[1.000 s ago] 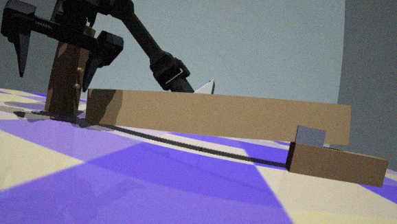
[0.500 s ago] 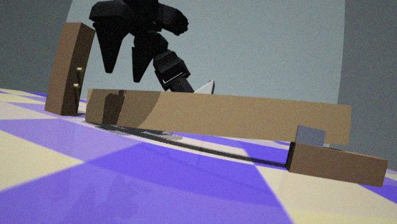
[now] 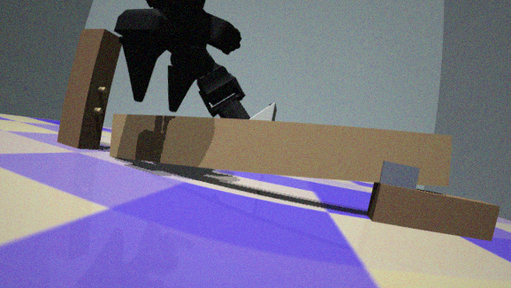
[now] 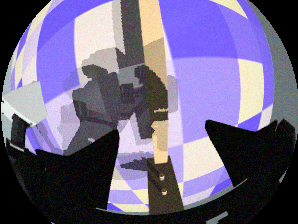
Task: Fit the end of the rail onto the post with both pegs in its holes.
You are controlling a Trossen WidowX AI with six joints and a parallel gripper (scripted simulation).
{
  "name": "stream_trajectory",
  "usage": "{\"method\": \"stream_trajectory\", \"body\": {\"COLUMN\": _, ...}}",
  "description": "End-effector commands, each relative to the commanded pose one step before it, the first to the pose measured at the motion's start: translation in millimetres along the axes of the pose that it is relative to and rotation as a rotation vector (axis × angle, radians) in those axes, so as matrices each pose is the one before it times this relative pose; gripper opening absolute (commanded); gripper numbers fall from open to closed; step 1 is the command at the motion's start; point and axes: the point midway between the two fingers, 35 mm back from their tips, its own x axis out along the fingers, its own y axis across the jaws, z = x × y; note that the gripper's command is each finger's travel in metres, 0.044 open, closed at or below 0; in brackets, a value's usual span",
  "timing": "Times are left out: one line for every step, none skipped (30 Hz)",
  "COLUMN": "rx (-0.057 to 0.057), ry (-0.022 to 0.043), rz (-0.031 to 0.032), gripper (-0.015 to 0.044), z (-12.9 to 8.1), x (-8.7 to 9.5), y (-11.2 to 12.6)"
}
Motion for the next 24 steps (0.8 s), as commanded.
{"method": "stream_trajectory", "body": {"rx": -0.0087, "ry": 0.00633, "rz": 0.00356, "gripper": 0.0440, "z": 0.03, "x": 8.12, "y": 1.58}}
{"method": "stream_trajectory", "body": {"rx": 0.0000, "ry": -0.00007, "rz": -0.00003, "gripper": 0.0440, "z": 0.04, "x": 1.62, "y": -0.09}}
{"method": "stream_trajectory", "body": {"rx": 0.0000, "ry": -0.00006, "rz": -0.00003, "gripper": 0.0440, "z": 0.03, "x": 1.62, "y": -0.08}}
{"method": "stream_trajectory", "body": {"rx": 0.0000, "ry": -0.00005, "rz": -0.00003, "gripper": 0.0440, "z": 0.03, "x": 1.61, "y": -0.07}}
{"method": "stream_trajectory", "body": {"rx": 0.0000, "ry": -0.00003, "rz": -0.00003, "gripper": 0.0440, "z": 0.02, "x": 1.61, "y": -0.07}}
{"method": "stream_trajectory", "body": {"rx": 0.0000, "ry": -0.00002, "rz": -0.00003, "gripper": 0.0440, "z": 0.02, "x": 1.61, "y": -0.06}}
{"method": "stream_trajectory", "body": {"rx": 0.0000, "ry": -0.00001, "rz": -0.00003, "gripper": 0.0440, "z": 0.01, "x": 1.61, "y": -0.05}}
{"method": "stream_trajectory", "body": {"rx": 0.0000, "ry": 0.00000, "rz": -0.00003, "gripper": 0.0440, "z": 0.01, "x": 1.61, "y": -0.04}}
{"method": "stream_trajectory", "body": {"rx": 0.0000, "ry": 0.00001, "rz": -0.00003, "gripper": 0.0440, "z": 0.00, "x": 1.61, "y": -0.03}}
{"method": "stream_trajectory", "body": {"rx": 0.0000, "ry": 0.00003, "rz": -0.00003, "gripper": 0.0440, "z": 0.00, "x": 1.60, "y": -0.02}}
{"method": "stream_trajectory", "body": {"rx": 0.0000, "ry": 0.00004, "rz": -0.00003, "gripper": 0.0440, "z": -0.01, "x": 1.60, "y": -0.02}}
{"method": "stream_trajectory", "body": {"rx": 0.0000, "ry": 0.00005, "rz": -0.00002, "gripper": 0.0440, "z": -0.01, "x": 1.60, "y": -0.01}}
{"method": "stream_trajectory", "body": {"rx": 0.0000, "ry": 0.00006, "rz": -0.00002, "gripper": 0.0440, "z": -0.02, "x": 1.60, "y": 0.00}}
{"method": "stream_trajectory", "body": {"rx": 0.0000, "ry": 0.00007, "rz": -0.00002, "gripper": 0.0440, "z": -0.02, "x": 1.60, "y": 0.01}}
{"method": "stream_trajectory", "body": {"rx": 0.0000, "ry": 0.00008, "rz": -0.00002, "gripper": 0.0440, "z": -0.03, "x": 1.60, "y": 0.02}}
{"method": "stream_trajectory", "body": {"rx": 0.0000, "ry": 0.00010, "rz": -0.00002, "gripper": 0.0440, "z": -0.03, "x": 1.59, "y": 0.03}}
{"method": "stream_trajectory", "body": {"rx": 0.0000, "ry": 0.00011, "rz": -0.00002, "gripper": 0.0440, "z": -0.04, "x": 1.59, "y": 0.03}}
{"method": "stream_trajectory", "body": {"rx": 0.0000, "ry": 0.00012, "rz": -0.00002, "gripper": 0.0440, "z": -0.04, "x": 1.59, "y": 0.04}}
{"method": "stream_trajectory", "body": {"rx": 0.0000, "ry": 0.00013, "rz": -0.00002, "gripper": 0.0440, "z": -0.05, "x": 1.59, "y": 0.05}}
{"method": "stream_trajectory", "body": {"rx": 0.0000, "ry": 0.00014, "rz": -0.00002, "gripper": 0.0440, "z": -0.05, "x": 1.58, "y": 0.06}}
{"method": "stream_trajectory", "body": {"rx": 0.0000, "ry": 0.00016, "rz": -0.00002, "gripper": 0.0440, "z": -0.06, "x": 1.58, "y": 0.07}}
{"method": "stream_trajectory", "body": {"rx": 0.0000, "ry": 0.00017, "rz": -0.00002, "gripper": 0.0440, "z": -0.06, "x": 1.58, "y": 0.08}}
{"method": "stream_trajectory", "body": {"rx": 0.0000, "ry": 0.00018, "rz": -0.00001, "gripper": 0.0440, "z": -0.07, "x": 1.58, "y": 0.09}}
{"method": "stream_trajectory", "body": {"rx": 0.0000, "ry": 0.00019, "rz": -0.00001, "gripper": 0.0440, "z": -0.07, "x": 1.58, "y": 0.09}}
